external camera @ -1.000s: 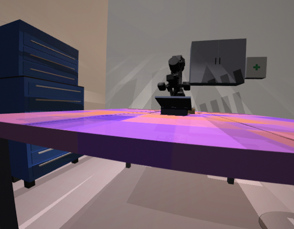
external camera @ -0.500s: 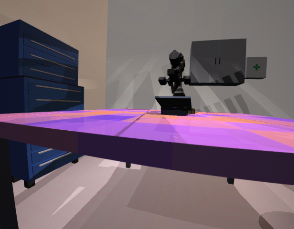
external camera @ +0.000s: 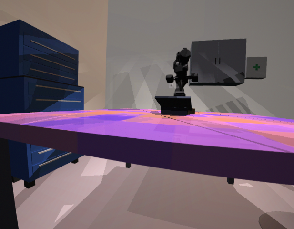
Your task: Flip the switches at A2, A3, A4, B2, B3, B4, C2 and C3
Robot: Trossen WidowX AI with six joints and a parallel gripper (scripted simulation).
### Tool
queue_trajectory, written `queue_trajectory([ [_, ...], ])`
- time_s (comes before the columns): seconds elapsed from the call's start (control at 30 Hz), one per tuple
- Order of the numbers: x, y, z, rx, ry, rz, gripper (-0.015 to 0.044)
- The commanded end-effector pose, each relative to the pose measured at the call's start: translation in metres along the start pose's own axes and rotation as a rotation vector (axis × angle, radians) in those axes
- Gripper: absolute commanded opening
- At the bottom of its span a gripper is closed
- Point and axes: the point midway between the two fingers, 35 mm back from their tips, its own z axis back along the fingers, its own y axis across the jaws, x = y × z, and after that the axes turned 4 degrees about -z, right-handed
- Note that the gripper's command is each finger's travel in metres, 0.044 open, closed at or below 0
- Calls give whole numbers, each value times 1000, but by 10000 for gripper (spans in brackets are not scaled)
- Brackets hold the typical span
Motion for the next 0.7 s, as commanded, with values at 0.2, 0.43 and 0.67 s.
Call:
queue_trajectory([
  [0.2,-4,3,-35,-10,23,-10,0],
  [0.43,-4,3,-36,-10,23,-10,0],
  [0.67,-4,3,-45,-10,23,-10,0],
])
